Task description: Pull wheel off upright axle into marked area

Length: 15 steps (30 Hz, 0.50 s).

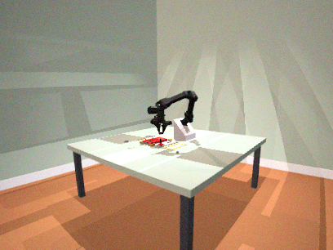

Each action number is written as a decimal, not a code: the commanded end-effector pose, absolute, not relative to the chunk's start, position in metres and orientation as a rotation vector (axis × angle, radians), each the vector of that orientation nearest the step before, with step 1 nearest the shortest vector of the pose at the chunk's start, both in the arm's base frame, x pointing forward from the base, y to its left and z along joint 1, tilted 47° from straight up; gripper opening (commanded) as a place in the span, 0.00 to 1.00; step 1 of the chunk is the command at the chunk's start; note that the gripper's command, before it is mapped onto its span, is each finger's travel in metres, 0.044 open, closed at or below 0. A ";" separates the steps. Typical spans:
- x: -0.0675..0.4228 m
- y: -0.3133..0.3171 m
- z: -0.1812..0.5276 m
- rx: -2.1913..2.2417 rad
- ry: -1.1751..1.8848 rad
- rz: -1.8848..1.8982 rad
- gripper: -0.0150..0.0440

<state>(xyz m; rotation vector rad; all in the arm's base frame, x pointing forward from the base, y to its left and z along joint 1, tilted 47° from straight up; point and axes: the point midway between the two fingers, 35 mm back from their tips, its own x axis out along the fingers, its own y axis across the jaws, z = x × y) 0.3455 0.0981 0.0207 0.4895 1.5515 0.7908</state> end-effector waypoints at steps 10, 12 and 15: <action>0.325 0.120 0.048 0.485 1.559 0.794 0.25; 0.321 0.123 0.053 0.484 1.559 0.794 0.25; 0.316 0.128 0.060 0.483 1.559 0.794 0.25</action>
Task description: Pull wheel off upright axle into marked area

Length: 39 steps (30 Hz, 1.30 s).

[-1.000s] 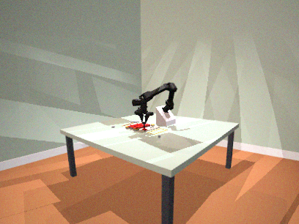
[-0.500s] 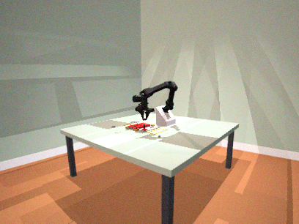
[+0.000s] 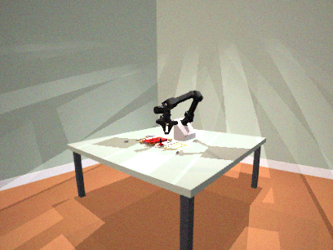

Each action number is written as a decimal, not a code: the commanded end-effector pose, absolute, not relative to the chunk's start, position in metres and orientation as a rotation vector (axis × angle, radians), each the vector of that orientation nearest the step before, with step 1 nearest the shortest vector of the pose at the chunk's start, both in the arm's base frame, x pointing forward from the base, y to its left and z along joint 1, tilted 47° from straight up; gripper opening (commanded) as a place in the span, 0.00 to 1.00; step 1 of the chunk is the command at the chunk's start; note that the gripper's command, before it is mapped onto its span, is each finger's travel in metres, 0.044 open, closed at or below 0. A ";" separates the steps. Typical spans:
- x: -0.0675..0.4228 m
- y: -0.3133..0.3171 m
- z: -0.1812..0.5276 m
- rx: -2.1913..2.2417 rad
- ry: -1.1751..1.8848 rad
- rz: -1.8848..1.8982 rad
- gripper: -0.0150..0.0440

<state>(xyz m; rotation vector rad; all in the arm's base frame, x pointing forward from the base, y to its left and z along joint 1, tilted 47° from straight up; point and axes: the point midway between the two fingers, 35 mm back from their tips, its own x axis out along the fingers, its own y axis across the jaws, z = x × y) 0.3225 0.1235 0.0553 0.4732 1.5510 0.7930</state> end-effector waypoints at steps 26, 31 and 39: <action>0.276 0.161 0.088 0.481 1.558 0.800 0.25; 0.274 0.168 0.081 0.481 1.558 0.800 0.25; 0.271 0.194 0.055 0.479 1.558 0.798 0.25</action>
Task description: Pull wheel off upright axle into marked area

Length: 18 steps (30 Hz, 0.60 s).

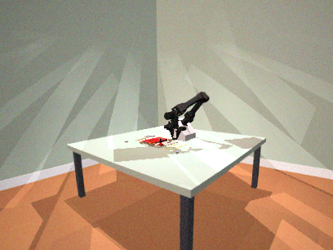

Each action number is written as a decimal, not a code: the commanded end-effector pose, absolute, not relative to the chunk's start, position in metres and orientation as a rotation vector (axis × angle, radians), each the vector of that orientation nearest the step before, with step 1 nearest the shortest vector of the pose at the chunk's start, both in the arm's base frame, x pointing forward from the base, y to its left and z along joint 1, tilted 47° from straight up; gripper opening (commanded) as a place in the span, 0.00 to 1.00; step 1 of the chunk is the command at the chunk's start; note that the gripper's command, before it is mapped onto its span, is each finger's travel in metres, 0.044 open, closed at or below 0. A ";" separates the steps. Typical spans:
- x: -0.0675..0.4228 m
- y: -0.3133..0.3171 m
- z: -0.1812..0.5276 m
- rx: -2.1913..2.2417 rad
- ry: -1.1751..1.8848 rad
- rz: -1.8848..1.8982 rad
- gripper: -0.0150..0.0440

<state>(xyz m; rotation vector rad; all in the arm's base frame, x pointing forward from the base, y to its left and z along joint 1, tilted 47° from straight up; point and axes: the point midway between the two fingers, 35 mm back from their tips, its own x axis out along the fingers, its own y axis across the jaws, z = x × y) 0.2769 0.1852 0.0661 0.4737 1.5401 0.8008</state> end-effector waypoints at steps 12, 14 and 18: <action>0.261 0.227 0.025 0.485 1.558 0.803 0.25; 0.262 0.226 0.029 0.482 1.554 0.815 0.34; 0.262 0.226 0.029 0.482 1.554 0.815 0.52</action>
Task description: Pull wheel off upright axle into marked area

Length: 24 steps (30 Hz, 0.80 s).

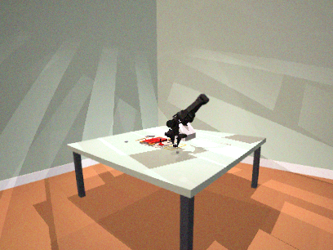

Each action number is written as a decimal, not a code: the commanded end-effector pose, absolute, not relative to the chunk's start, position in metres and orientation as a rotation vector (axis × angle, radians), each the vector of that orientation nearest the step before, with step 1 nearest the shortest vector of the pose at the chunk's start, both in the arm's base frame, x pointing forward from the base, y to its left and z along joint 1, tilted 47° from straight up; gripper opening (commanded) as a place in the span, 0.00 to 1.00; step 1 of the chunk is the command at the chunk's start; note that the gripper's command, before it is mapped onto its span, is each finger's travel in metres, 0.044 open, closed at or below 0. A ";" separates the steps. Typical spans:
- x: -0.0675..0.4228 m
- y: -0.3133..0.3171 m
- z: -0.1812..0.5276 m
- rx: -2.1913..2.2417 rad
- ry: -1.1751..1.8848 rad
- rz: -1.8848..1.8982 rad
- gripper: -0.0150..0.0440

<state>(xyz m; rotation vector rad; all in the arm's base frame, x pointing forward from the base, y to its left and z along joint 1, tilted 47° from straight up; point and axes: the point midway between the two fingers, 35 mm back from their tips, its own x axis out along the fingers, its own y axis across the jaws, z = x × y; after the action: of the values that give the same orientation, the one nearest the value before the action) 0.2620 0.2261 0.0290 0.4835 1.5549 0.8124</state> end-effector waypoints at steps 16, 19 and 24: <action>0.271 0.185 0.062 0.486 1.559 0.787 0.81; 0.256 0.160 0.064 0.479 1.560 0.783 0.94; 0.218 0.116 0.070 0.478 1.563 0.791 1.00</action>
<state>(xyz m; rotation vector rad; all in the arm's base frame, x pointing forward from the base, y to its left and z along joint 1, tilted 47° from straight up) 0.2380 0.1342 0.0695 0.4795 1.5542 0.7890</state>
